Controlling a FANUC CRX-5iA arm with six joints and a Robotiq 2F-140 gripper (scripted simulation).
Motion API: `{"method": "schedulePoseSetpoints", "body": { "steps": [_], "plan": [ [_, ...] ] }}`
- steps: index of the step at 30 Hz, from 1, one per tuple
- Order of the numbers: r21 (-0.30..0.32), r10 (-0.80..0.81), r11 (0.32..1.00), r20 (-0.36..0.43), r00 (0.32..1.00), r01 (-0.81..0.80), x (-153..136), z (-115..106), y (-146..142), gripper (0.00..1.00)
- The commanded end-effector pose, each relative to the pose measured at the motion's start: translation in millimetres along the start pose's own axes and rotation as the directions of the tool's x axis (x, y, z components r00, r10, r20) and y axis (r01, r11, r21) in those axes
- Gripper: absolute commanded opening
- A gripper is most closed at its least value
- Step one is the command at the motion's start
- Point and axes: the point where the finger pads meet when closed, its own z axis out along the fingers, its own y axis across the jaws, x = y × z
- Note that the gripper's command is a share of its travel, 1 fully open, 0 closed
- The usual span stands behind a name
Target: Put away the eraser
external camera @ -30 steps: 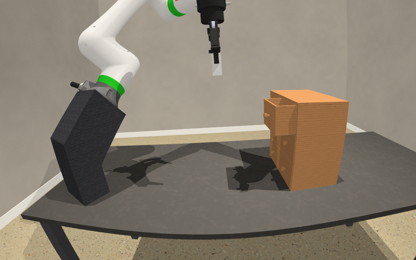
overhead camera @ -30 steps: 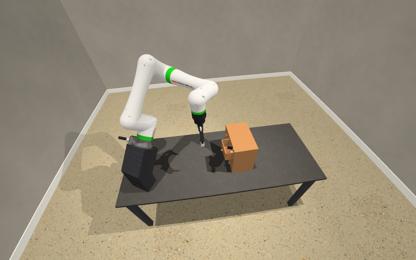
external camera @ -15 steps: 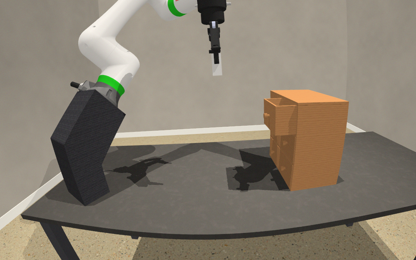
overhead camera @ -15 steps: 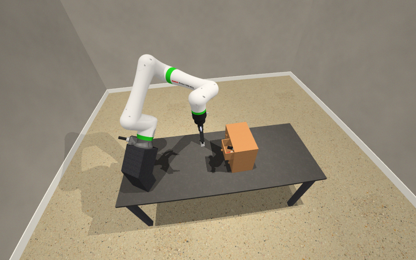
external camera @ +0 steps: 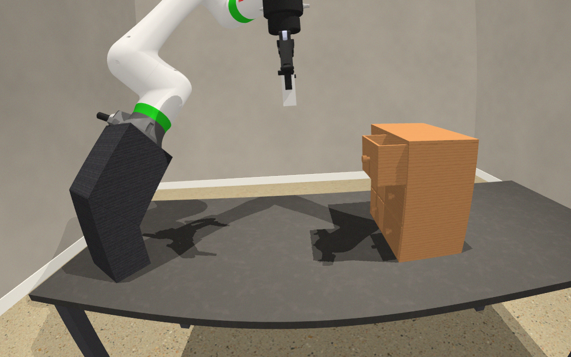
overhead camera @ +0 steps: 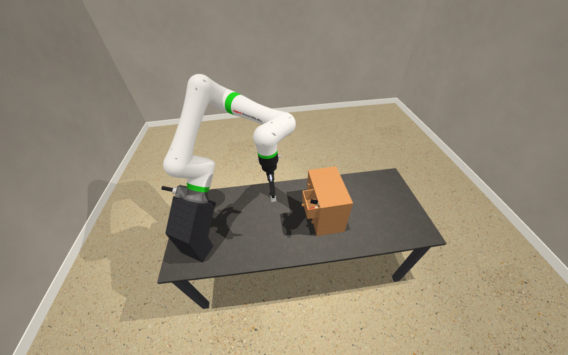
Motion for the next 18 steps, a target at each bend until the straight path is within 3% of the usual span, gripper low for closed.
{"method": "schedulePoseSetpoints", "body": {
  "steps": [1,12,18],
  "plan": [
    [0.0,0.0,1.0,-0.001,1.0,0.0,20,4,-7,1.0],
    [0.0,0.0,1.0,-0.001,1.0,0.0,66,13,-22,1.0],
    [0.0,0.0,1.0,-0.001,1.0,0.0,74,15,-24,1.0]
  ]
}}
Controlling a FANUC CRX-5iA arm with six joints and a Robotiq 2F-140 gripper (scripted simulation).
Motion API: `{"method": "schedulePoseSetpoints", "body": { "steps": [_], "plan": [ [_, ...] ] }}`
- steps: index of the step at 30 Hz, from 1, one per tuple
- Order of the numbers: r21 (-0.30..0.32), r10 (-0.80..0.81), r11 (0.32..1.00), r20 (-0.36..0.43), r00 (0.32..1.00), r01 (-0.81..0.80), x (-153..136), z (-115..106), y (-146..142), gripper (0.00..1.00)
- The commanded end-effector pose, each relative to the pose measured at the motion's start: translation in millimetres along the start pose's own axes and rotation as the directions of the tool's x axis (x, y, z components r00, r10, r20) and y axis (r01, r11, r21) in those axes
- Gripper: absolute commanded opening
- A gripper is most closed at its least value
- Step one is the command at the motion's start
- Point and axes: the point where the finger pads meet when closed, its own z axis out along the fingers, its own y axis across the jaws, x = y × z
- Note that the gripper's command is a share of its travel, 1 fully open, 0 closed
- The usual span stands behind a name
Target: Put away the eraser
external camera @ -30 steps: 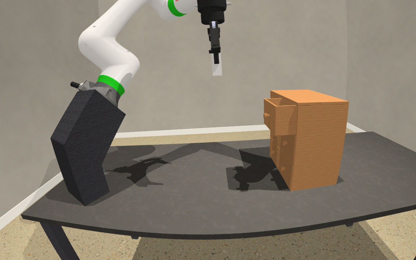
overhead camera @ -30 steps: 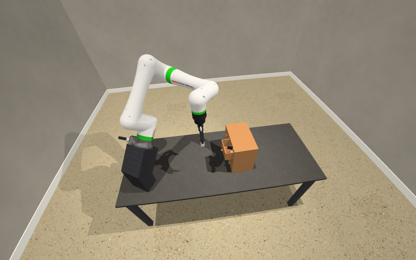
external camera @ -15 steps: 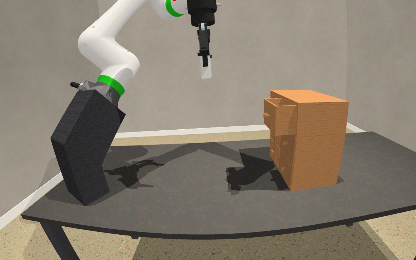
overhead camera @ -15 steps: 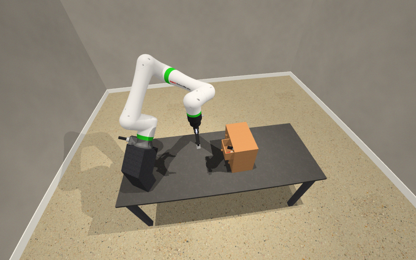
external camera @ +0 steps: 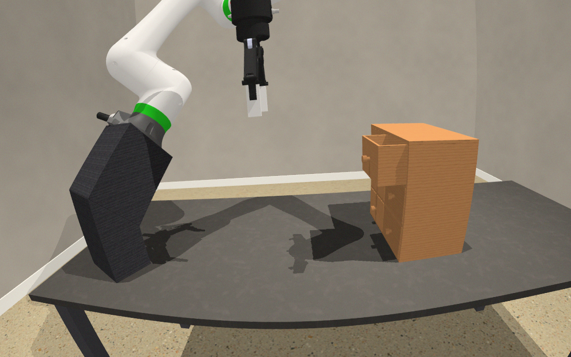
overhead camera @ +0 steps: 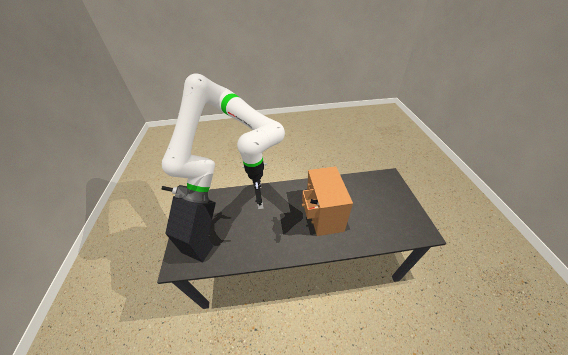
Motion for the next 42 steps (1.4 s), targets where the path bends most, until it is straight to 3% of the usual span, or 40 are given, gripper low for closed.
{"method": "schedulePoseSetpoints", "body": {
  "steps": [1,11,19,21,28,36,38,42],
  "plan": [
    [0.001,0.001,1.0,0.001,1.0,-0.001,3,0,-1,1.0],
    [0.001,0.001,1.0,0.026,1.0,-0.001,1,2,-1,1.0],
    [0.001,0.001,1.0,0.159,0.987,-0.001,-11,13,-1,1.0],
    [0.001,0.001,1.0,0.159,0.987,-0.001,-11,13,-1,1.0],
    [0.001,0.0,1.0,0.361,0.933,-0.001,-28,30,-1,1.0],
    [0.001,0.0,1.0,0.599,0.801,-0.001,-51,52,-1,1.0],
    [0.001,0.0,1.0,0.599,0.801,-0.001,-51,52,-1,1.0],
    [0.0,0.0,1.0,0.691,0.723,0.0,-61,62,-1,1.0]
  ]
}}
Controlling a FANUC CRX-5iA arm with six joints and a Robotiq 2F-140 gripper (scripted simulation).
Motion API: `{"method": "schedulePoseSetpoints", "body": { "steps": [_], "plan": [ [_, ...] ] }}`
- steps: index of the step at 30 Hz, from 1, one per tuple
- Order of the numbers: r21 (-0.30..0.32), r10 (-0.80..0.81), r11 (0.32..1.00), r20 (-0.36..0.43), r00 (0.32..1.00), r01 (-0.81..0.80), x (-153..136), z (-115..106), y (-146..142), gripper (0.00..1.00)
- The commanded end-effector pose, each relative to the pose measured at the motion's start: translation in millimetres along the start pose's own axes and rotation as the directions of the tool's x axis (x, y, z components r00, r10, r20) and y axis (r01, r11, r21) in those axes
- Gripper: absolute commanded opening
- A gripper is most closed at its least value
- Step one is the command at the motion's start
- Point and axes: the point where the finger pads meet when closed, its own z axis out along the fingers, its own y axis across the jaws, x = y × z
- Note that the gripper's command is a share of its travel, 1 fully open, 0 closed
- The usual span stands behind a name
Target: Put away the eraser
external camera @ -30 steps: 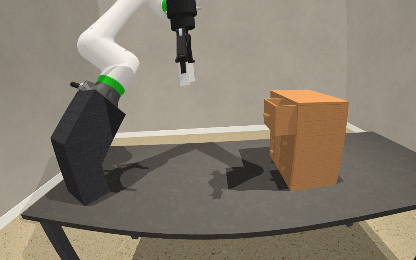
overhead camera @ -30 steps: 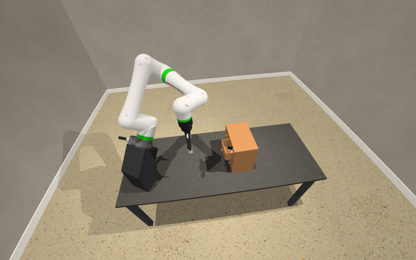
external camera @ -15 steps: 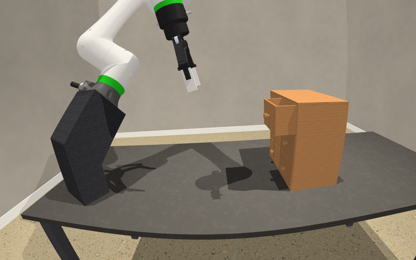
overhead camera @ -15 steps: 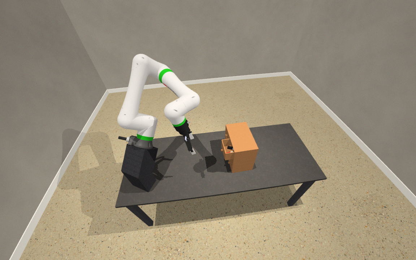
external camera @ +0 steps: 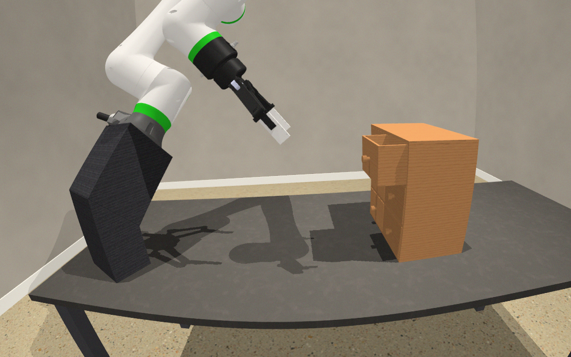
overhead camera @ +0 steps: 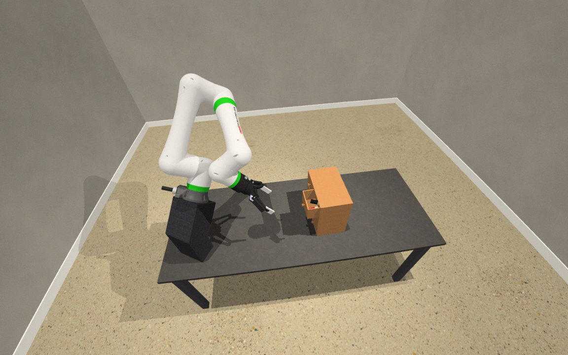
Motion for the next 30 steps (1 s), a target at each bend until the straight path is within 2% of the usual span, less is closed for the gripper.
{"method": "schedulePoseSetpoints", "body": {
  "steps": [1,11,13,23,30],
  "plan": [
    [0.004,-0.002,1.0,0.139,0.99,0.001,-3,15,-1,1.0],
    [0.004,-0.003,1.0,0.365,0.931,0.001,-7,42,-1,1.0],
    [0.004,-0.003,1.0,0.365,0.931,0.001,-7,42,-1,1.0],
    [0.003,-0.003,1.0,0.485,0.875,0.001,-10,57,-1,1.0],
    [0.003,-0.003,1.0,0.517,0.856,0.001,-10,62,-1,1.0]
  ]
}}
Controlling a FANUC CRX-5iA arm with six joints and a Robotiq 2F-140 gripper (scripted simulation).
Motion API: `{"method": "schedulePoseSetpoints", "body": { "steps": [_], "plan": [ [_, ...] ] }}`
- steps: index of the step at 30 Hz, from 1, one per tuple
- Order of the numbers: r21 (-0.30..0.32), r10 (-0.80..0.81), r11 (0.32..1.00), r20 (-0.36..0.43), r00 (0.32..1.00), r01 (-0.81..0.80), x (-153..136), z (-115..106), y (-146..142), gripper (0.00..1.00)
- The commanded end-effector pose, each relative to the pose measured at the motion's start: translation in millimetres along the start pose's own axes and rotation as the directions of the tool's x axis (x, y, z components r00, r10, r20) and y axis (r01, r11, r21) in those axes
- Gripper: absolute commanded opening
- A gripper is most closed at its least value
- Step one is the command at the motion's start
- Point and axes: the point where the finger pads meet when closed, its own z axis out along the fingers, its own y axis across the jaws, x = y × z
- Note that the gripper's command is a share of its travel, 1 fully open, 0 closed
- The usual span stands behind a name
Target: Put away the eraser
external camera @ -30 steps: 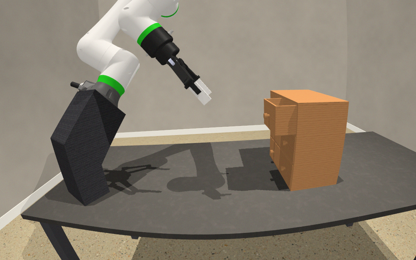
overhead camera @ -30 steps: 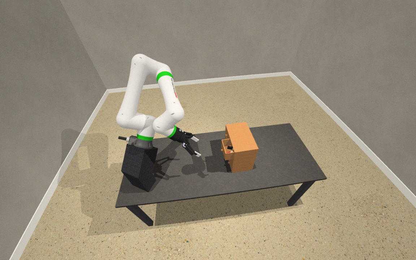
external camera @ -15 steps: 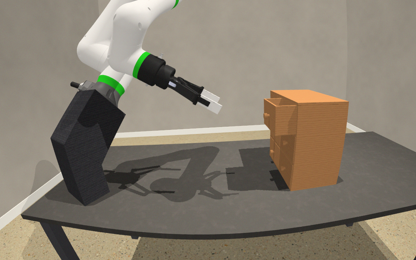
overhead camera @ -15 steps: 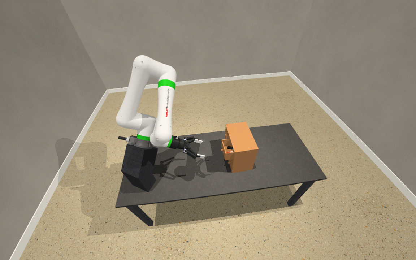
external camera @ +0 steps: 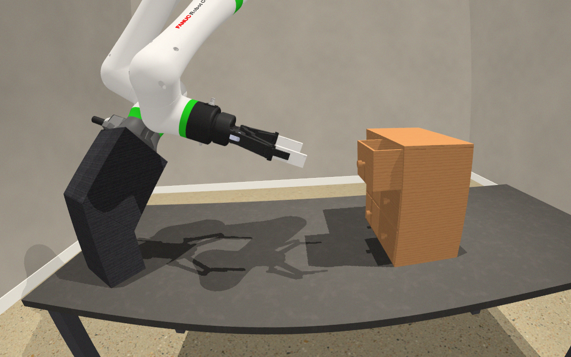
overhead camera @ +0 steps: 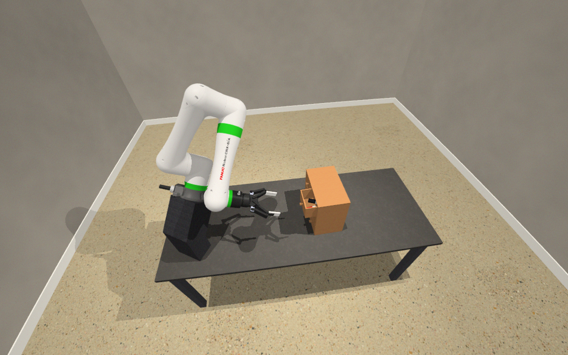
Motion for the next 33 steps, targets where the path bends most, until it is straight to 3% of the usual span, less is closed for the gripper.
{"method": "schedulePoseSetpoints", "body": {
  "steps": [1,13,14,33],
  "plan": [
    [0.001,0.002,1.0,0.019,1.0,-0.002,1.3,1.8,-0.6,1.0],
    [0.003,0.001,1.0,0.041,0.999,-0.001,2.4,4.0,-0.9,1.0],
    [0.003,0.001,1.0,0.041,0.999,-0.001,2.4,4.0,-0.9,0.0],
    [0.003,0.001,1.0,0.041,0.999,-0.001,2.4,4.0,-0.9,0.0]
  ]
}}
